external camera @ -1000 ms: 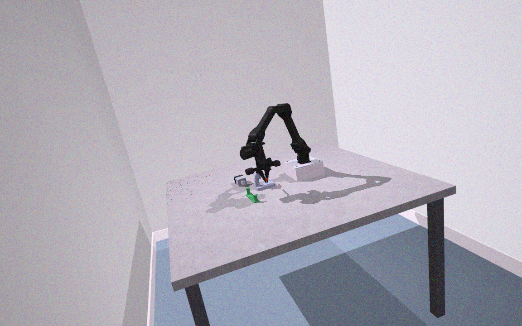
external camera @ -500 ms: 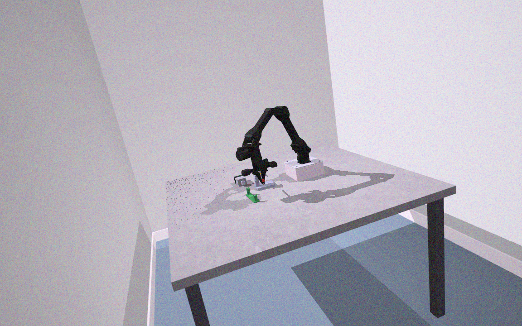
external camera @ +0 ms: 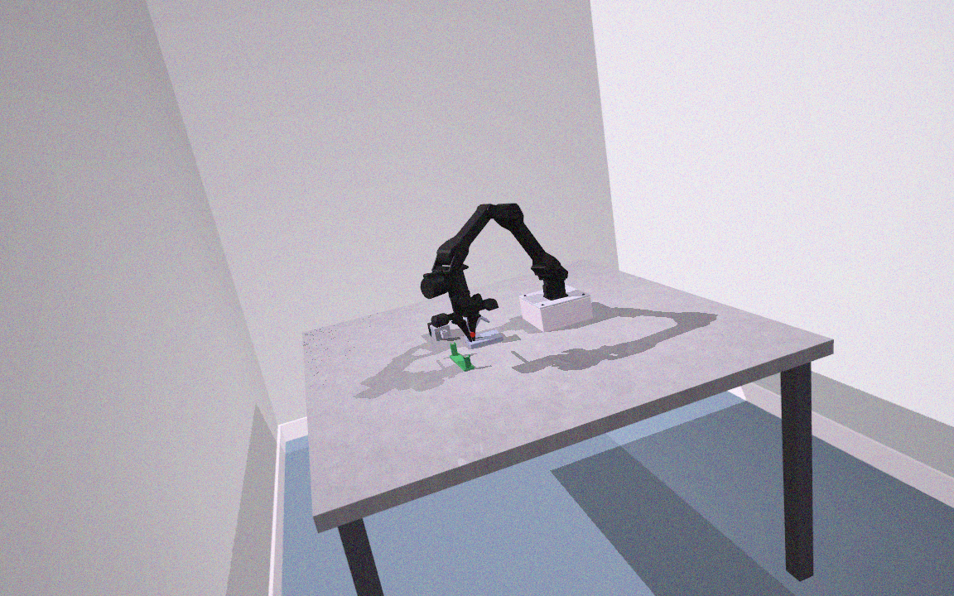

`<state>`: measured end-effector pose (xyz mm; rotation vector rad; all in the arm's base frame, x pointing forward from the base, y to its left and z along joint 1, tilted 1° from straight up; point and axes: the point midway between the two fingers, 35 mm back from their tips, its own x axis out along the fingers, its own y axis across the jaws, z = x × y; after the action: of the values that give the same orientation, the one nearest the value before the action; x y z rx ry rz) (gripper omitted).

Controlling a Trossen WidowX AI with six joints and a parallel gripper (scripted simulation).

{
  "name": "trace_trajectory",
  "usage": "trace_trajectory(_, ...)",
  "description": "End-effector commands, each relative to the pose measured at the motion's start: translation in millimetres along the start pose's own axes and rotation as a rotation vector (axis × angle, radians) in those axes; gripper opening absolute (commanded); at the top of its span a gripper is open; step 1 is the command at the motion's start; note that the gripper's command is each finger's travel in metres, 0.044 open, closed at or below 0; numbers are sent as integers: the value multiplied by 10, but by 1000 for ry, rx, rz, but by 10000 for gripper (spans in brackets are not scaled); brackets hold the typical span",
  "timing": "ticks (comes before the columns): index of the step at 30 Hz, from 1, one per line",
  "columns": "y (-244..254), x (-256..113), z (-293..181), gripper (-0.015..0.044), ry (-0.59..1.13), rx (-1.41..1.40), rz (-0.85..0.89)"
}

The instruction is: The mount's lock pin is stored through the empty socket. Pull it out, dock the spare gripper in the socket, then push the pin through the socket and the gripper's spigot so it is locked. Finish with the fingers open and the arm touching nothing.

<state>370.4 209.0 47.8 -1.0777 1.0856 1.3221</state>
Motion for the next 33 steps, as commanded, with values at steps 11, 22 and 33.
trace_trajectory(11, -164, 73, 116, 0, 0, -30, 3)
trace_trajectory(22, -177, 223, 91, 0, 0, -32, 0)
trace_trajectory(33, -183, 376, 64, 0, -1, -32, -2)
